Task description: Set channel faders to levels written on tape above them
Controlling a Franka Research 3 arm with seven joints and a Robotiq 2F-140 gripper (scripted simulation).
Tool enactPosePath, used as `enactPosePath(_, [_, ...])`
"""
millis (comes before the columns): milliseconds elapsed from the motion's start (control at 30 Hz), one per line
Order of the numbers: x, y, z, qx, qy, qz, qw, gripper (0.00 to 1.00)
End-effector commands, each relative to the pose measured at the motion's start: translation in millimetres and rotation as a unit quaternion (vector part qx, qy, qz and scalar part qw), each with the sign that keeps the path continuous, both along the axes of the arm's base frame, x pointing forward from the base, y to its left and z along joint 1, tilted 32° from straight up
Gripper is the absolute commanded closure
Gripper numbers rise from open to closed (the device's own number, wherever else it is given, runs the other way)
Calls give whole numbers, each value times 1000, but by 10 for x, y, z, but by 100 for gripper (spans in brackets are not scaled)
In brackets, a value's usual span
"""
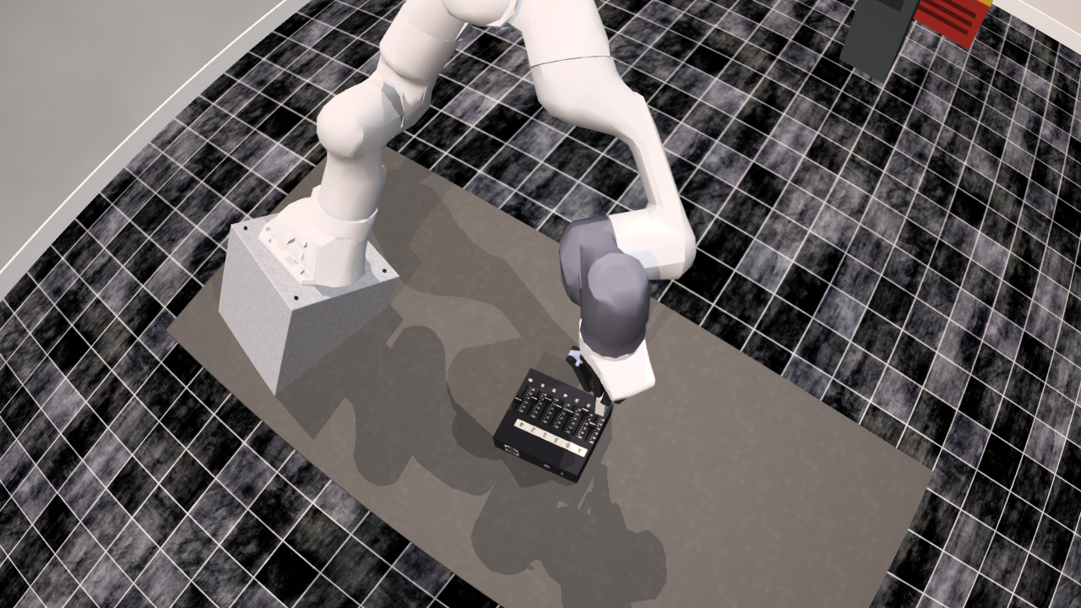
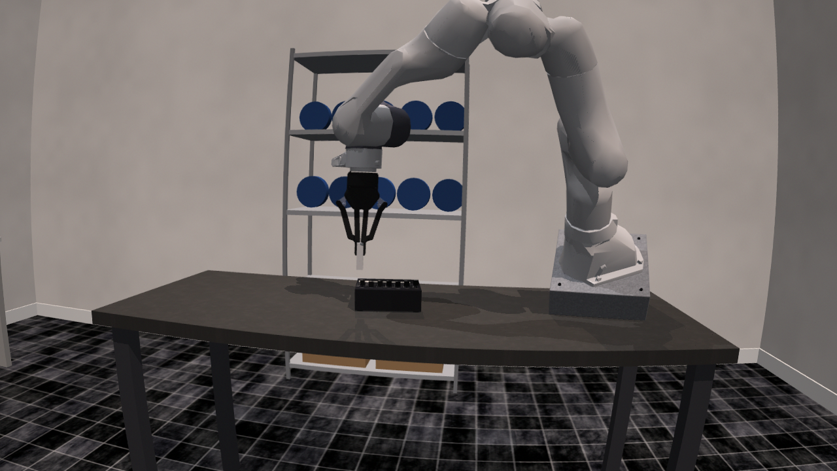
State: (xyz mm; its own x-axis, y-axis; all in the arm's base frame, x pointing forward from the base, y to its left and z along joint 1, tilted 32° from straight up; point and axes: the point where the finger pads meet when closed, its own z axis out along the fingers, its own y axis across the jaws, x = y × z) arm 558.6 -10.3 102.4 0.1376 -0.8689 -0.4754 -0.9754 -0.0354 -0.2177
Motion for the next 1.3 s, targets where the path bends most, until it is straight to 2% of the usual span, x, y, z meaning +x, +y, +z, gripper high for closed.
enactPosePath(0, [-54,-1,19,4,10,-2,1000,100])
enactPosePath(500, [-55,-3,20,4,11,-4,1000,100])
enactPosePath(667, [-64,-9,12,8,22,-23,999,100])
enactPosePath(733, [-78,-20,-1,14,40,-53,998,100])
enactPosePath(867, [-132,-58,-46,34,101,-157,982,100])
enactPosePath(1000, [-217,-115,-113,47,129,-211,968,100])
enactPosePath(1167, [-350,-199,-202,66,165,-277,944,100])
enactPosePath(1233, [-350,-199,-202,66,165,-277,944,100])
enactPosePath(1267, [-377,-216,-219,75,185,-312,929,100])
